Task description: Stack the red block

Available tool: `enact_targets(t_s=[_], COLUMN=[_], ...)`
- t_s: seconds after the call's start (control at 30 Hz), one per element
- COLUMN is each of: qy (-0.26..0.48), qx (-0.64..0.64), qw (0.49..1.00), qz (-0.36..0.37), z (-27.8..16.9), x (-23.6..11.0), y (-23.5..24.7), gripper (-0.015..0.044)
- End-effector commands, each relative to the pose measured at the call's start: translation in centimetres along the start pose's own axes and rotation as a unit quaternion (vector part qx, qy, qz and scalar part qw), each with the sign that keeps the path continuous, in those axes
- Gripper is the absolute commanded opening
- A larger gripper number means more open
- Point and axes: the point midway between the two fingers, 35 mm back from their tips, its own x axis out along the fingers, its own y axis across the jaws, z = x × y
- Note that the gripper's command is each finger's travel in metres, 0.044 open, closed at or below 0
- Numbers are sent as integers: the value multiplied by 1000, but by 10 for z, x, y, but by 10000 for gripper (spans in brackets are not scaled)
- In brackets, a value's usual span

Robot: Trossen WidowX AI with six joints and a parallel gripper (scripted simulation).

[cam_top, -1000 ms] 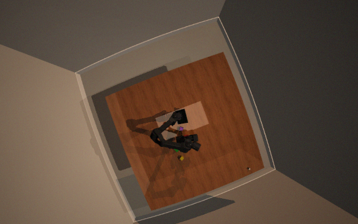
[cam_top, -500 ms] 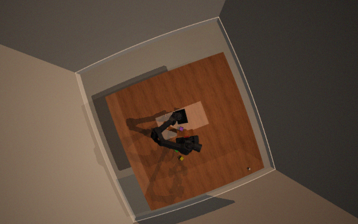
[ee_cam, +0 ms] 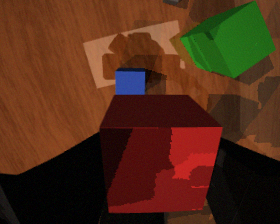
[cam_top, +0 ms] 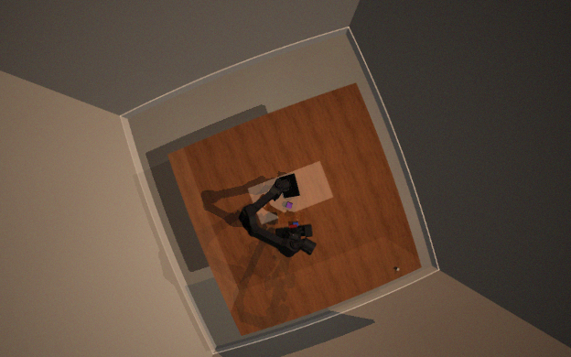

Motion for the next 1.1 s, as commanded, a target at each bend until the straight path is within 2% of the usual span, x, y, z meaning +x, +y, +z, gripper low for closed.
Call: enact_targets(t_s=[0.0,0.33,0.63,0.9,1.07], qy=[-4,-5,-5,-5,-5], qx=[1,4,4,4,4], qw=[1000,1000,1000,1000,1000], qz=[2,-6,-7,-7,-7], z=[20,55,56,56,56], x=[-3,0,6,32,34], y=[-20,-73,-74,-74,-75], gripper=[0,0,0,0,0])
